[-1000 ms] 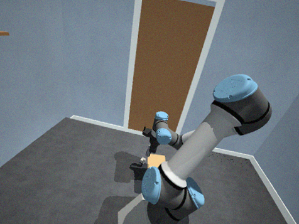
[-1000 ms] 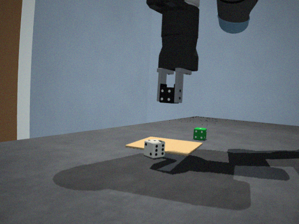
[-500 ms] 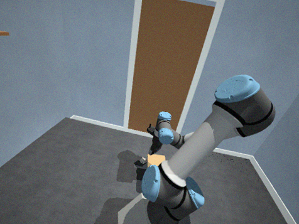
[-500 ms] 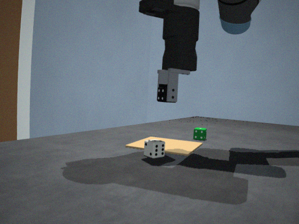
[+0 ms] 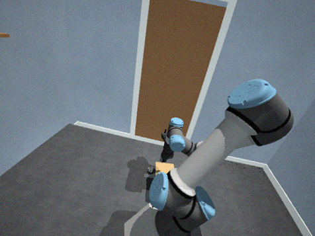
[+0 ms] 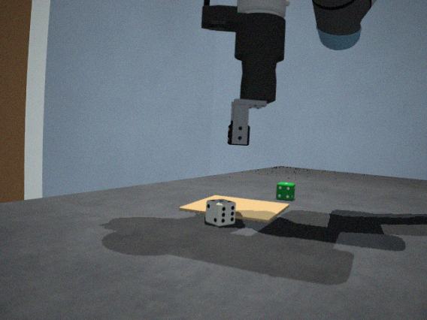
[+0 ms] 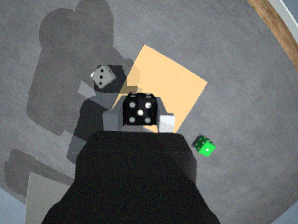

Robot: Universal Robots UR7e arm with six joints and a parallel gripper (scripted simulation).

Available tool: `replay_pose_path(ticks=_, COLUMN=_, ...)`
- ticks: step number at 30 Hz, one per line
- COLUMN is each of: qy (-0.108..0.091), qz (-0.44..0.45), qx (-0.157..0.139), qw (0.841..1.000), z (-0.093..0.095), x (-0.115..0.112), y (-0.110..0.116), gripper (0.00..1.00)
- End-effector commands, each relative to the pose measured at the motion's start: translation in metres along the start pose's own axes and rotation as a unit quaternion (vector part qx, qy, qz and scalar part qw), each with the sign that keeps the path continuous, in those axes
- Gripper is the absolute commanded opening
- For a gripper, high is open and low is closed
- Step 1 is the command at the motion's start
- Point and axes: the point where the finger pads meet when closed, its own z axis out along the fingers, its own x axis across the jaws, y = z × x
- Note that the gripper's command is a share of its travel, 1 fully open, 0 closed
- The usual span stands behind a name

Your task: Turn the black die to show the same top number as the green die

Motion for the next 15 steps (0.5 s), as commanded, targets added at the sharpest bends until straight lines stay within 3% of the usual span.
replay_pose_path(ticks=1, qy=0.002, qz=0.082, qx=-0.002, qw=0.997, z=-0.001, x=0.01, y=0.002, gripper=0.57)
replay_pose_path(ticks=15, qy=0.003, qz=0.211, qx=-0.002, qw=0.977, z=-0.001, x=0.027, y=0.007, gripper=0.57)
